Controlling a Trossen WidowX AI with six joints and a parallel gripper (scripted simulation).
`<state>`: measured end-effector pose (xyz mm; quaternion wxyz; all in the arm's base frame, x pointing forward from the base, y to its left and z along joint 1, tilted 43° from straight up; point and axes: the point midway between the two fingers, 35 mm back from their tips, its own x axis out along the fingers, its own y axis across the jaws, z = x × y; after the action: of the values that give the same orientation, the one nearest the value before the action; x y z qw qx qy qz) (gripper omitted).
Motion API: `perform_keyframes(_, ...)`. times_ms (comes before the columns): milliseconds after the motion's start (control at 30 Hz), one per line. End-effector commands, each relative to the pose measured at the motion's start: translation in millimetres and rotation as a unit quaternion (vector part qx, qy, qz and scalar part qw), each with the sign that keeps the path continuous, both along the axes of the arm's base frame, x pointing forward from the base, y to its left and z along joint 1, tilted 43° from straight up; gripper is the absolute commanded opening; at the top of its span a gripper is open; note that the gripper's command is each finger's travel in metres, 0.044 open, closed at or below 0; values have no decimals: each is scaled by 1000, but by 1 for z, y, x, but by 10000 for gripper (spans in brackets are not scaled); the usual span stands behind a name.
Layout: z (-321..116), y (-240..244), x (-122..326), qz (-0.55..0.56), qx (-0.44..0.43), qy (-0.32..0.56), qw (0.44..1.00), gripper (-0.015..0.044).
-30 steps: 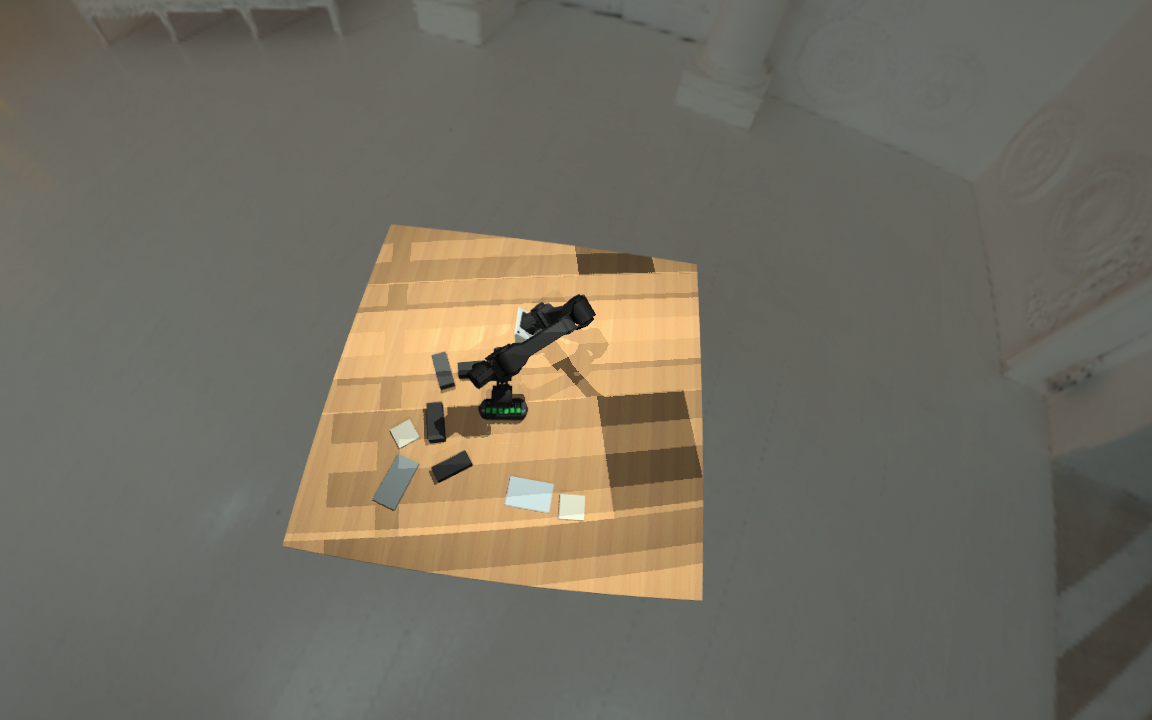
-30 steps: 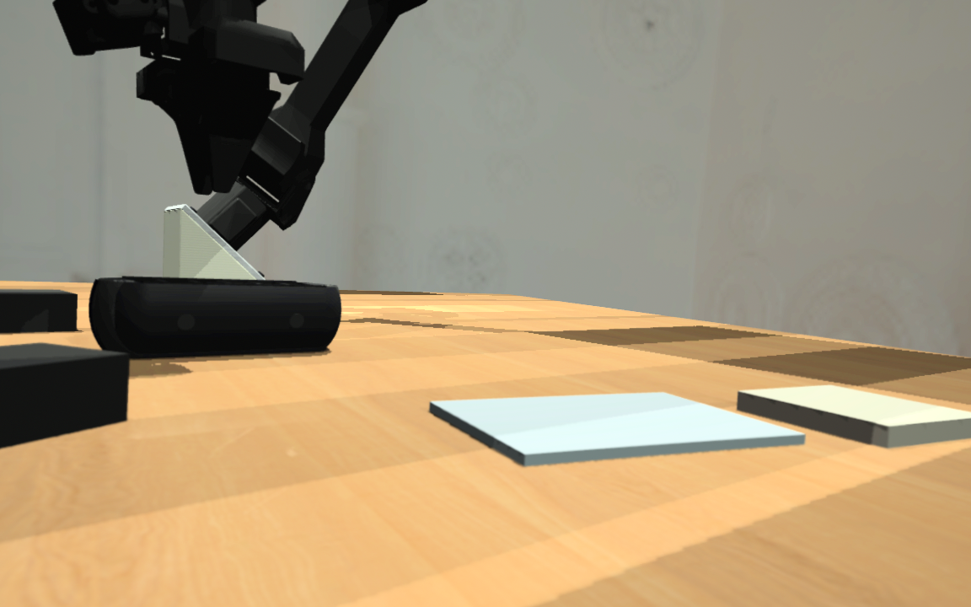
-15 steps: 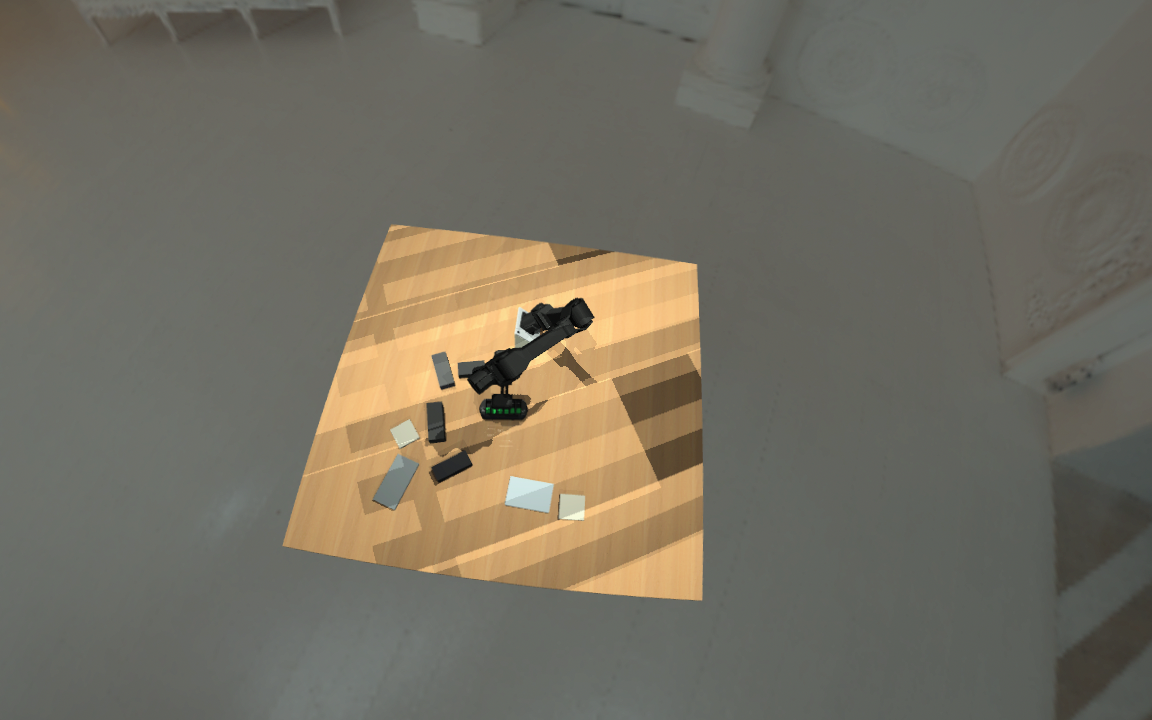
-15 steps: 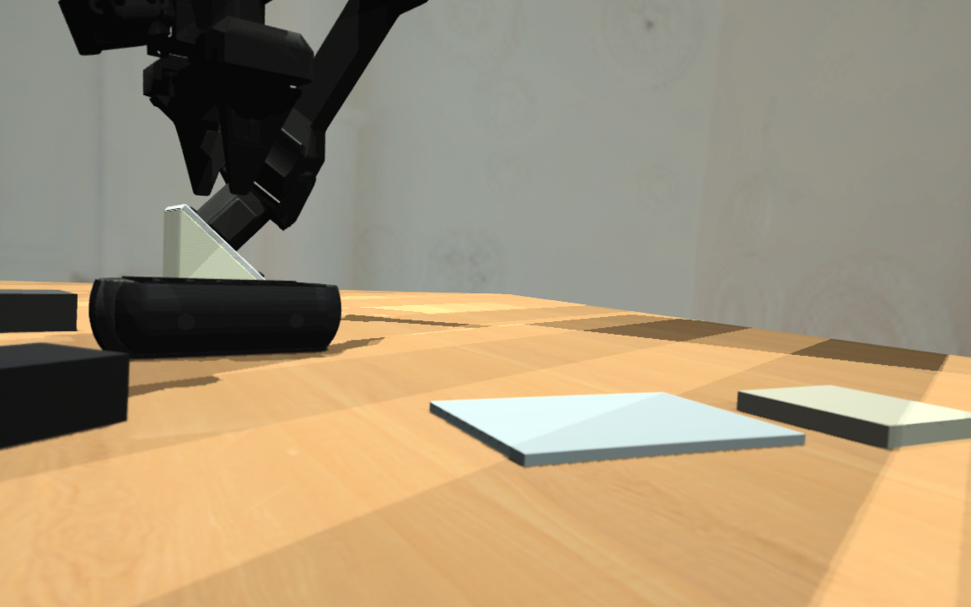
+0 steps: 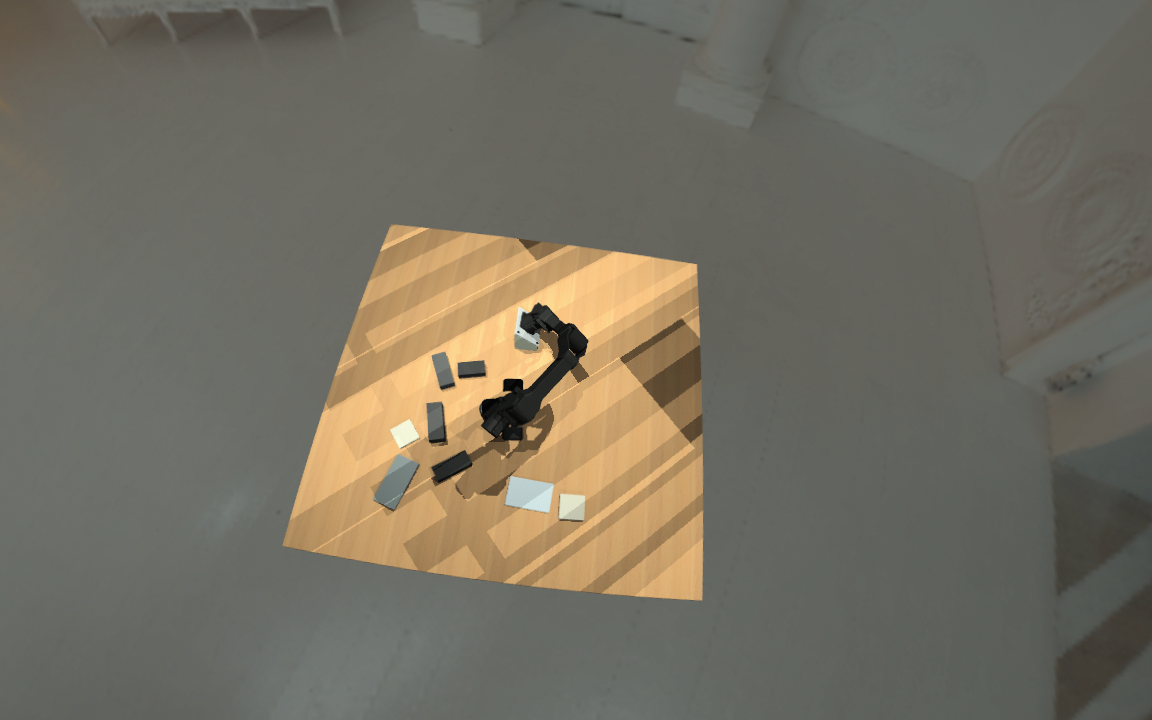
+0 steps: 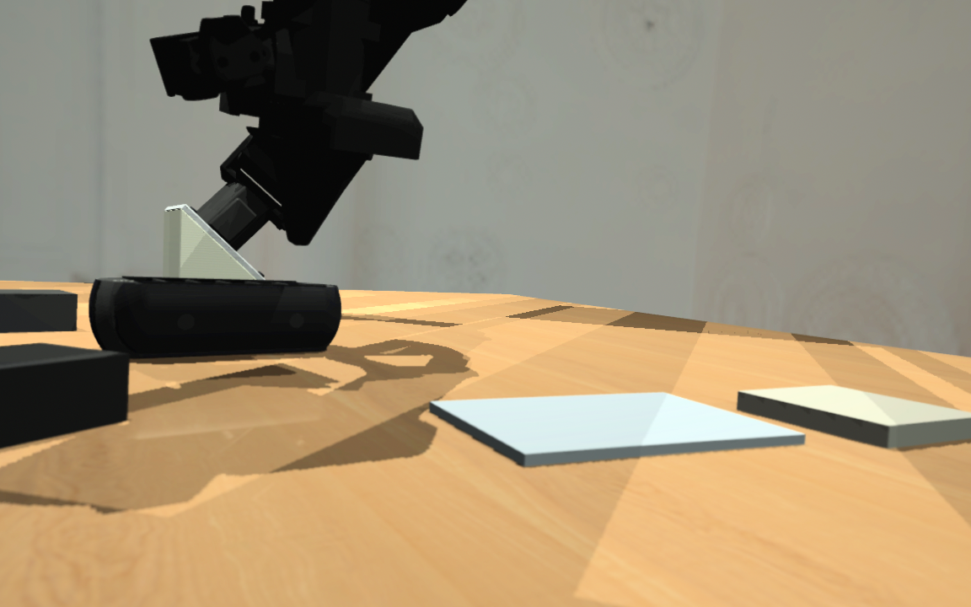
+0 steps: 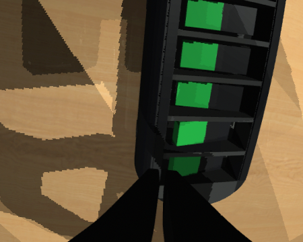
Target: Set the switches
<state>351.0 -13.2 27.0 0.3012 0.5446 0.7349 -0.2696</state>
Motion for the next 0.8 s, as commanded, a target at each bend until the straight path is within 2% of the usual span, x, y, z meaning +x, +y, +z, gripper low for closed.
perform_keyframes(0,-1,19,13,18,-8,19,1000,0)
perform_keyframes(767,-22,46,18,25,-11,25,999,0)
